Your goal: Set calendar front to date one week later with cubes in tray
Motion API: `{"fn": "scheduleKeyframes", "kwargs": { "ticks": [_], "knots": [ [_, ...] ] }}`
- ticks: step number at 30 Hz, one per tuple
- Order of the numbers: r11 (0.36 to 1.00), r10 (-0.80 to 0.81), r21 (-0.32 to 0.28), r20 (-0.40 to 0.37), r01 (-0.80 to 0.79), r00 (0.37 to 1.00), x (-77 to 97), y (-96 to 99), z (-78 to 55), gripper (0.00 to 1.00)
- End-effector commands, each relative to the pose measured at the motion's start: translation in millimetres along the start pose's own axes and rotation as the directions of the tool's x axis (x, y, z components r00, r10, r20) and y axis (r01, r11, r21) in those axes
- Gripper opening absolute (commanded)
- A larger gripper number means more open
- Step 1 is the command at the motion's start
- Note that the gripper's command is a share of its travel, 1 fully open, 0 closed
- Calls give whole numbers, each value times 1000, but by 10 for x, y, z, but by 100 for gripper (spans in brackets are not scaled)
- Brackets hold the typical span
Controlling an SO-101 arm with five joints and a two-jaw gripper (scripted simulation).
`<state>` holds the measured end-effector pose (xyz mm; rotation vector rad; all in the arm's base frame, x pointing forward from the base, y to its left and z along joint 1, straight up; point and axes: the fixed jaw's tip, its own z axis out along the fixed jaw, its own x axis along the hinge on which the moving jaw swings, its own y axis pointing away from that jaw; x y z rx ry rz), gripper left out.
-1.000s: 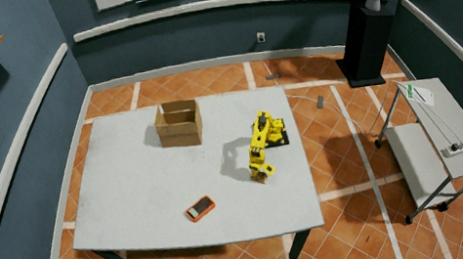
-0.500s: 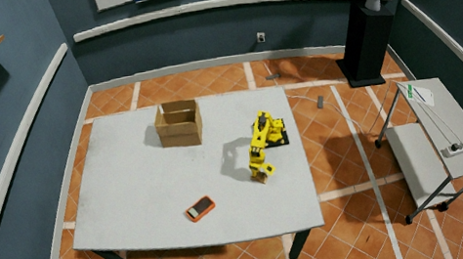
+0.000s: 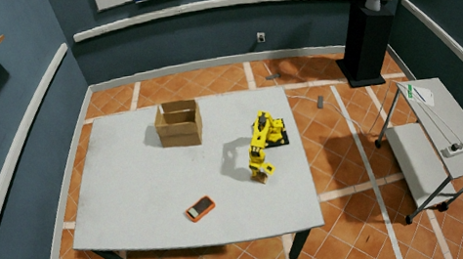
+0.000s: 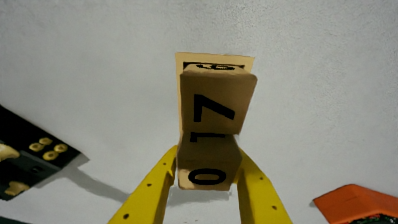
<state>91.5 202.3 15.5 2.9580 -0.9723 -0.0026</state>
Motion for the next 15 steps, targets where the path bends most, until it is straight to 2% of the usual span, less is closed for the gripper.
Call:
{"fn": "scheduleKeyframes", "kwargs": {
  "ticks": [1,15],
  "knots": [
    [1000,10,10,4,-10,1000,17,-20,-71,0],
    [1000,10,10,4,-10,1000,21,-2,-308,0]
  ]
}}
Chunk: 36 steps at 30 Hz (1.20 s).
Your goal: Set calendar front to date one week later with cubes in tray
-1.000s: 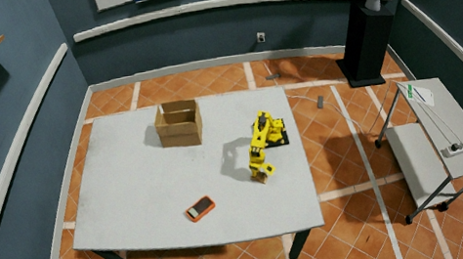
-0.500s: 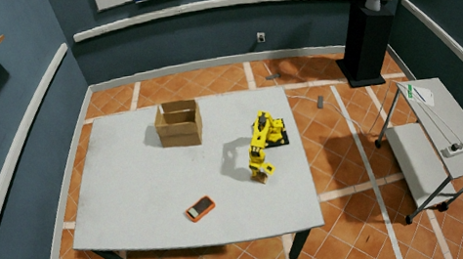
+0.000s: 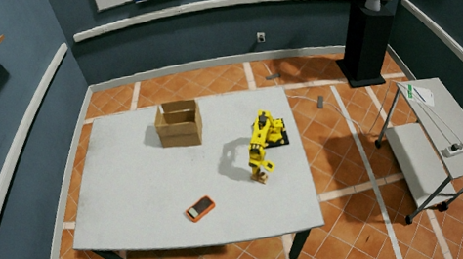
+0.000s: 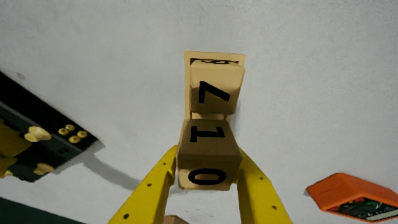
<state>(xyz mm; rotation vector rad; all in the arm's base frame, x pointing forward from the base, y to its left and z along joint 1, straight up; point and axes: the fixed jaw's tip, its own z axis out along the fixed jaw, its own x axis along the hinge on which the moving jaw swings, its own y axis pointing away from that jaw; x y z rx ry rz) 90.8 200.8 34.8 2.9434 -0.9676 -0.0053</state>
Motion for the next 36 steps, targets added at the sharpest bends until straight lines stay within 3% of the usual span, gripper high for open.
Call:
{"fn": "scheduleKeyframes", "kwargs": {
  "ticks": [1,14,20,26,28,36],
  "knots": [
    [1000,10,25,7,-10,1000,17,-19,-130,0],
    [1000,12,25,7,-12,1000,22,-12,-173,0],
    [999,48,25,9,-48,999,103,-23,-168,0],
    [987,158,23,13,-159,987,347,-38,-151,0],
    [987,158,23,13,-159,987,347,-38,-151,0],
    [910,413,18,23,-414,910,925,38,-107,0]
  ]
}}
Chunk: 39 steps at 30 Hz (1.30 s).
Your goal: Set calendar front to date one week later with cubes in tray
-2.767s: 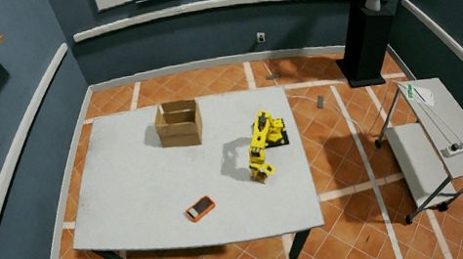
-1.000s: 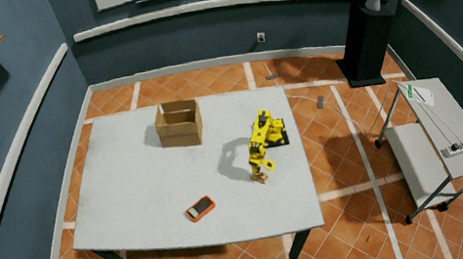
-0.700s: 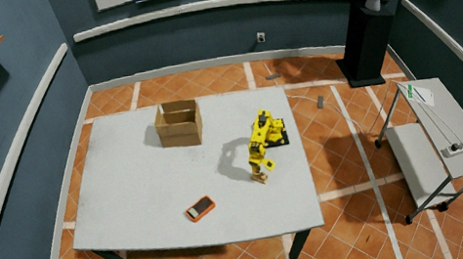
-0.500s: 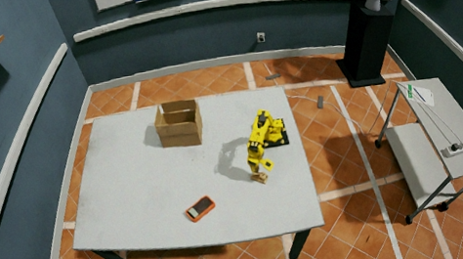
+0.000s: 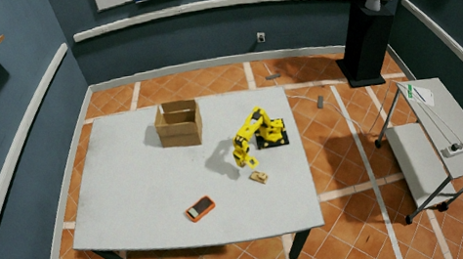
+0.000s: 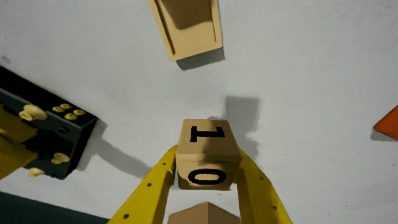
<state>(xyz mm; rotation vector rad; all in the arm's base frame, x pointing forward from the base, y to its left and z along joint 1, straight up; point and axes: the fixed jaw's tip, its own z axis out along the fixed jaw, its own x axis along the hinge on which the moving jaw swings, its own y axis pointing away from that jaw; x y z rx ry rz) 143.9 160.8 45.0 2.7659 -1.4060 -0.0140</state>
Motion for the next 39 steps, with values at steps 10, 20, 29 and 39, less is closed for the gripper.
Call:
{"fn": "scheduleKeyframes", "kwargs": {
  "ticks": [10,20,29,39],
  "knots": [
    [891,453,14,23,-453,891,995,51,41,0],
    [639,769,2,33,-769,639,1730,477,120,0],
    [487,873,-5,35,-873,487,1986,756,159,0],
    [413,910,-8,36,-911,413,2081,895,177,0]
  ]
}}
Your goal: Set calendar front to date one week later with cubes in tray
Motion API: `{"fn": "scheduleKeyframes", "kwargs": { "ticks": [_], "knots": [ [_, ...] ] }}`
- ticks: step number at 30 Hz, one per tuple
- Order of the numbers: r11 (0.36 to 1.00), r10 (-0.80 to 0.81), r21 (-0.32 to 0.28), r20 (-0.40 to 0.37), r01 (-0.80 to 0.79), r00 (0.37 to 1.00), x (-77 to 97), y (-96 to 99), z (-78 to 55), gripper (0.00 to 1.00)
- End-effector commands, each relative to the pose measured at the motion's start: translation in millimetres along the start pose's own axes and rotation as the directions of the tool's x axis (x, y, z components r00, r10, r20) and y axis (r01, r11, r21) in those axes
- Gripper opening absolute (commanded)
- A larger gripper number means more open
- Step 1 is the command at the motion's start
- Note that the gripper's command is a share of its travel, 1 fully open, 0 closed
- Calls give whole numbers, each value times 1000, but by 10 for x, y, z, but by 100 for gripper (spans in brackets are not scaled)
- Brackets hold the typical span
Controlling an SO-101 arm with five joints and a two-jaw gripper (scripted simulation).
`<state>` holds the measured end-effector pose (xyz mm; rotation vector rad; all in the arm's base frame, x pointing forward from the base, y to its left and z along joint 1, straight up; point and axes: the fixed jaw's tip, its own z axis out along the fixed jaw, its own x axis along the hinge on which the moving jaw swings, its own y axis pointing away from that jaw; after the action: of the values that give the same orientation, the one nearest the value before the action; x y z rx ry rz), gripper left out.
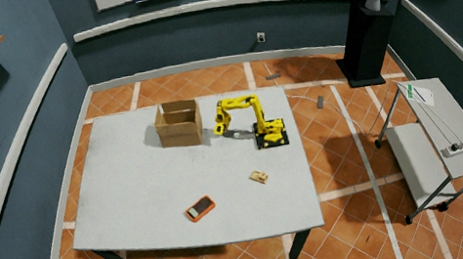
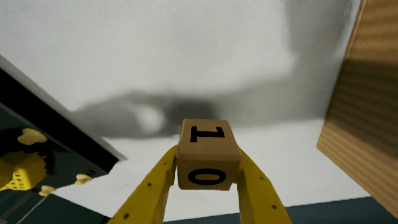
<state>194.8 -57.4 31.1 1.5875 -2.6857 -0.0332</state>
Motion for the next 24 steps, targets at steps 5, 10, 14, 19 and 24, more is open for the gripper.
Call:
{"fn": "scheduleKeyframes", "kwargs": {
  "ticks": [5,10,14,19,24],
  "knots": [
    [999,-2,40,10,1,1000,37,-7,-44,0],
    [999,-2,40,10,1,1000,37,-7,-44,0],
    [999,-2,40,10,1,1000,37,-7,-44,0],
    [999,-2,40,10,1,1000,37,-7,-44,0],
    [999,-2,40,10,1,1000,37,-7,-41,0]
  ]
}}
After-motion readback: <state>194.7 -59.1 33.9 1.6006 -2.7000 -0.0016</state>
